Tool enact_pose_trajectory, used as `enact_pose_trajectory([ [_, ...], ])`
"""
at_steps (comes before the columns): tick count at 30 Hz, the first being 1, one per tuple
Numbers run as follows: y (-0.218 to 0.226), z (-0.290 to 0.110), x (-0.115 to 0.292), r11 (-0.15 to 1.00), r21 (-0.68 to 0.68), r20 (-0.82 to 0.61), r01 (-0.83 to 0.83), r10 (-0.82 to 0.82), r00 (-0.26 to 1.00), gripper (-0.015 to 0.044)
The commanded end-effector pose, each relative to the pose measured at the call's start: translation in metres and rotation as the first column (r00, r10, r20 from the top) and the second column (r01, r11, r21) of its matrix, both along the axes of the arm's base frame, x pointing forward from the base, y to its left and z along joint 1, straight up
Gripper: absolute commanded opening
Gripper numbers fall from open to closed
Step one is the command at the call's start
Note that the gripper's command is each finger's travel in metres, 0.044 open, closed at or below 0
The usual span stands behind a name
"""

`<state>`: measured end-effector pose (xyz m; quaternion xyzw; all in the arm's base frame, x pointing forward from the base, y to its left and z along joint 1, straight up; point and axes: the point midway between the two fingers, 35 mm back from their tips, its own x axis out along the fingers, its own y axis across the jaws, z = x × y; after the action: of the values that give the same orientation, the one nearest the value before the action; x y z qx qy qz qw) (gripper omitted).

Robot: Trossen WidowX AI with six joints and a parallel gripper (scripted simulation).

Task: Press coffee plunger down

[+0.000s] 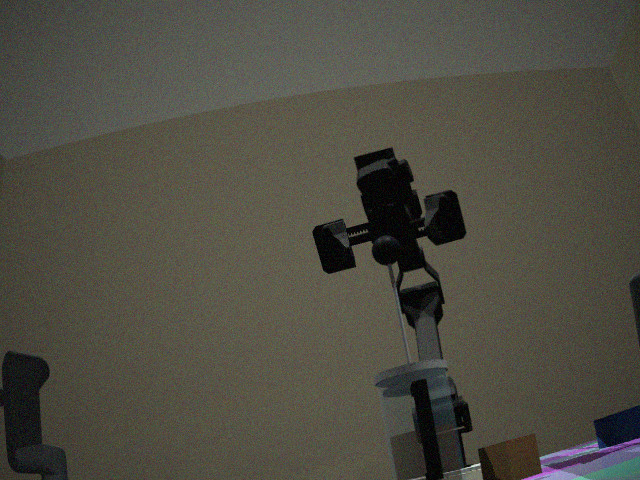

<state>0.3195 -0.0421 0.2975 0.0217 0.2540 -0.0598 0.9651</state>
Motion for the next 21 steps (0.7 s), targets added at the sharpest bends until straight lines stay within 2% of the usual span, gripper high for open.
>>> enact_pose_trajectory([
  [1,-0.001,-0.002,0.001,1.000,-0.010,0.010,-0.001,0.001,1.000,0.0440],
  [21,-0.005,-0.016,0.027,1.000,-0.010,0.012,0.003,-0.003,1.000,0.0440],
])
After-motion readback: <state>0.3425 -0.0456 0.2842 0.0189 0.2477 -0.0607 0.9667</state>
